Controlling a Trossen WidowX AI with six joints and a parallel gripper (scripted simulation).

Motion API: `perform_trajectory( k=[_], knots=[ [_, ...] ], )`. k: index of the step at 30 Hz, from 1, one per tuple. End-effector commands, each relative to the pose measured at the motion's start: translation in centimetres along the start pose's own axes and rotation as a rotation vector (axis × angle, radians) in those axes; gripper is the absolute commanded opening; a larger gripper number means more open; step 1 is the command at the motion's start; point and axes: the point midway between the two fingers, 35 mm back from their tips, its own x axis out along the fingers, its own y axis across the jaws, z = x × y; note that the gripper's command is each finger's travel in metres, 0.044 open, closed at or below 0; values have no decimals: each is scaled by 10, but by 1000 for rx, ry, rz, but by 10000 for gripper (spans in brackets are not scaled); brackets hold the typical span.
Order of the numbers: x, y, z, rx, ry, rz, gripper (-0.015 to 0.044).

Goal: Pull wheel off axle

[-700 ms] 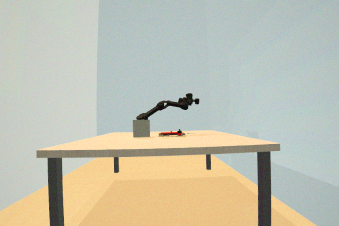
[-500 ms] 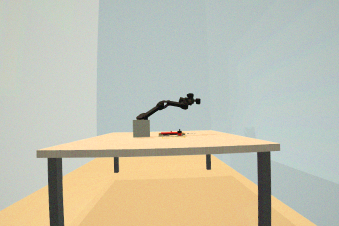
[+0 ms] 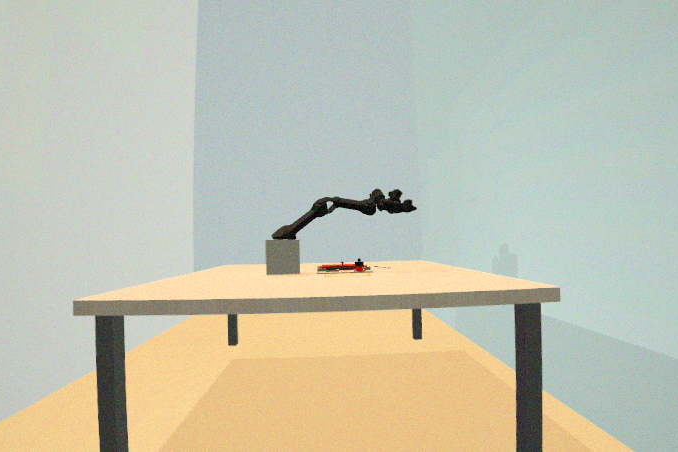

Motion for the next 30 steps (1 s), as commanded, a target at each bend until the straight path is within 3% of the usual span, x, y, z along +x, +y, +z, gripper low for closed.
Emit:
perform_trajectory(
  k=[1, 16, 30],
  knots=[
    [-21, -53, -29, -41, 164, -181, 300],
    [-145, -153, -128, -76, 786, -484, 300],
    [-286, -128, -190, 146, 1333, -384, 300]
  ],
)
